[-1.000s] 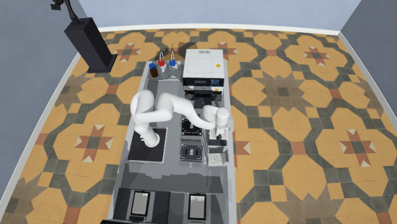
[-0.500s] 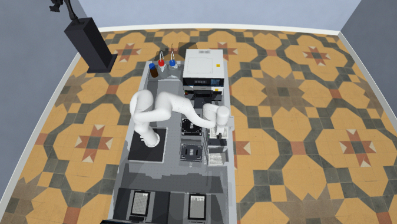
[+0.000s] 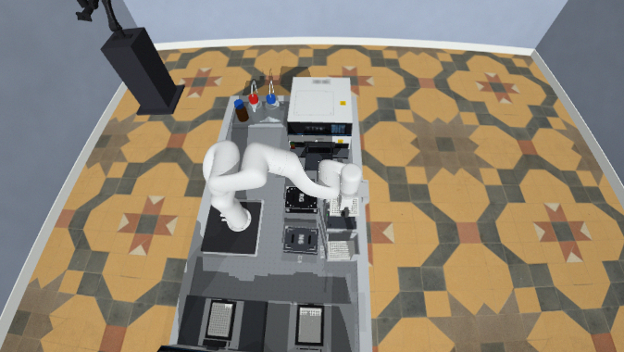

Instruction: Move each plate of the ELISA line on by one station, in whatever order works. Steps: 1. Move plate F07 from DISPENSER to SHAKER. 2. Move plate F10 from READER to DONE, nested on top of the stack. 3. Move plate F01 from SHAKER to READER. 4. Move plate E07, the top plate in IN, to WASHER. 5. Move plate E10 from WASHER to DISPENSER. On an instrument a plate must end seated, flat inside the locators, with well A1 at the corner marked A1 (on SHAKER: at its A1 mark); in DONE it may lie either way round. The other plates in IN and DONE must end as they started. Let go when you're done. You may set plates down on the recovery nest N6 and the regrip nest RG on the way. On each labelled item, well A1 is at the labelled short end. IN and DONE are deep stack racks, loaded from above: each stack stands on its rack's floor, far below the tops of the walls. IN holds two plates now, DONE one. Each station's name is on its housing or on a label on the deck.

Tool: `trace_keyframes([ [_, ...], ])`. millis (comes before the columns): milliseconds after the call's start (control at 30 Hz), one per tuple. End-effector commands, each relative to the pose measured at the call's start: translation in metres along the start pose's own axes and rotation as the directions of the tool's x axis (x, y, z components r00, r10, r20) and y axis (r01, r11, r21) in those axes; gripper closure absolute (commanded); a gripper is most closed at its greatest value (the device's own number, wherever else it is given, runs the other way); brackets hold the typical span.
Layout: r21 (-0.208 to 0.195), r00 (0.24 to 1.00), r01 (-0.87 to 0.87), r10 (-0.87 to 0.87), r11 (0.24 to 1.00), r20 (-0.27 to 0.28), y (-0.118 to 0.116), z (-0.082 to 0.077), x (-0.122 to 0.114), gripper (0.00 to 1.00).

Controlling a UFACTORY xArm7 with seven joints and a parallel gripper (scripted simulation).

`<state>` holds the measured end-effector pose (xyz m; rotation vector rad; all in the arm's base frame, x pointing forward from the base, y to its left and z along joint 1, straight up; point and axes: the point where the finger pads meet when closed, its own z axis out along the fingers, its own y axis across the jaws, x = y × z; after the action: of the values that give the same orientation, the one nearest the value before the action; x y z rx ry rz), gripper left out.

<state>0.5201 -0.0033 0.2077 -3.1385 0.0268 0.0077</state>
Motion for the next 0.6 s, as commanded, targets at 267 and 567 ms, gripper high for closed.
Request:
trace_keyframes([
  [267,0.0,1.0,0.0,0.0,1.0,-0.005,0.0,-0.0128,0.0011,1.0],
  [567,0.0,1.0,0.023,-0.023,1.0,-0.005,-0.0061,-0.0133,-0.0015,1.0],
])
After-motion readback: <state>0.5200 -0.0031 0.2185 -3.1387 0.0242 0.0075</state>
